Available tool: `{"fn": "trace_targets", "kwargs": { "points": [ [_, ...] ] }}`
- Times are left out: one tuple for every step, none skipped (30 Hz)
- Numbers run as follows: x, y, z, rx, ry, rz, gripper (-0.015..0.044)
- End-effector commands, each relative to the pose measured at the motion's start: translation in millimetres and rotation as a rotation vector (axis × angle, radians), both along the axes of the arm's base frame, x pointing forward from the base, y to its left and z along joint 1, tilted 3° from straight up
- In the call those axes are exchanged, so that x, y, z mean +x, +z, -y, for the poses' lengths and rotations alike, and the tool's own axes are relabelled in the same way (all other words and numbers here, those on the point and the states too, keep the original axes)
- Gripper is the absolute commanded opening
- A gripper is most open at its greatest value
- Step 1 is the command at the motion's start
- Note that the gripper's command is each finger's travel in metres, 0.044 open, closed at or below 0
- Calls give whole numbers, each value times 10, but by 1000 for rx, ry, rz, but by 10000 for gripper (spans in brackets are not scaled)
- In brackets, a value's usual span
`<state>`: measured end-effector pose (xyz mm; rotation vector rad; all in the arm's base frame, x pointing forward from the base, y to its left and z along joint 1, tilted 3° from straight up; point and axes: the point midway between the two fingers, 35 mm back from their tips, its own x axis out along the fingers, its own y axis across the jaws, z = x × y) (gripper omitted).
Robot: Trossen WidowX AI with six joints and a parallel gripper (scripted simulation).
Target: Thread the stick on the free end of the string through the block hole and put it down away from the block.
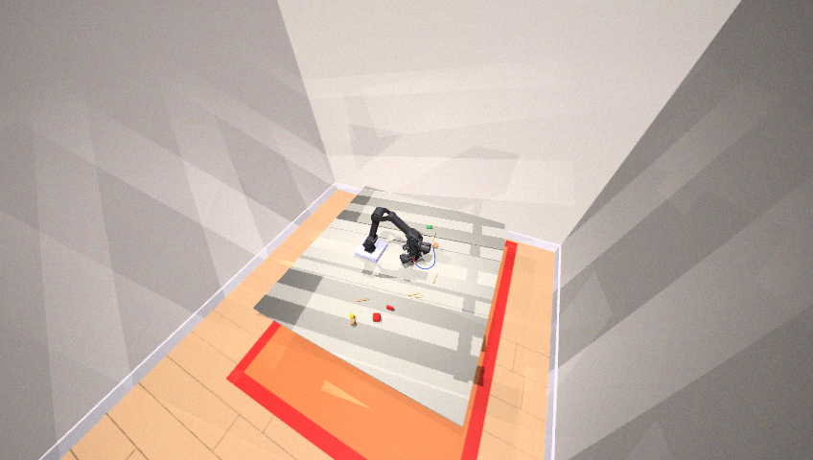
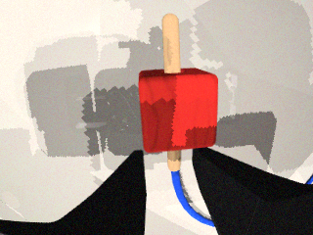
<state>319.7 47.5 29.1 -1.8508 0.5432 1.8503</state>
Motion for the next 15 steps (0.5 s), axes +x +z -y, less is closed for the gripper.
{"fn": "trace_targets", "kwargs": {
  "points": [
    [57, 486, 17, 4, 2, 31, 120],
    [42, 616, 25, 4, 2, 31, 120],
    [30, 694, 31, 4, 2, 31, 120],
    [25, 720, 33, 4, 2, 31, 120],
    [25, 720, 33, 4, 2, 31, 120],
    [25, 720, 33, 4, 2, 31, 120],
    [25, 720, 33, 4, 2, 31, 120],
    [51, 676, 26, 5, -4, 45, 120],
    [49, 676, 24, 6, -20, 44, 120],
    [42, 677, 19, 8, -67, 41, 120],
    [30, 678, 10, 11, -144, 37, 120],
    [16, 679, 0, 15, -239, 31, 120],
    [2, 680, -11, 18, -333, 25, 120],
    [-12, 681, -21, 22, -428, 19, 120],
    [-26, 682, -31, 25, -522, 13, 120]
  ]
}}
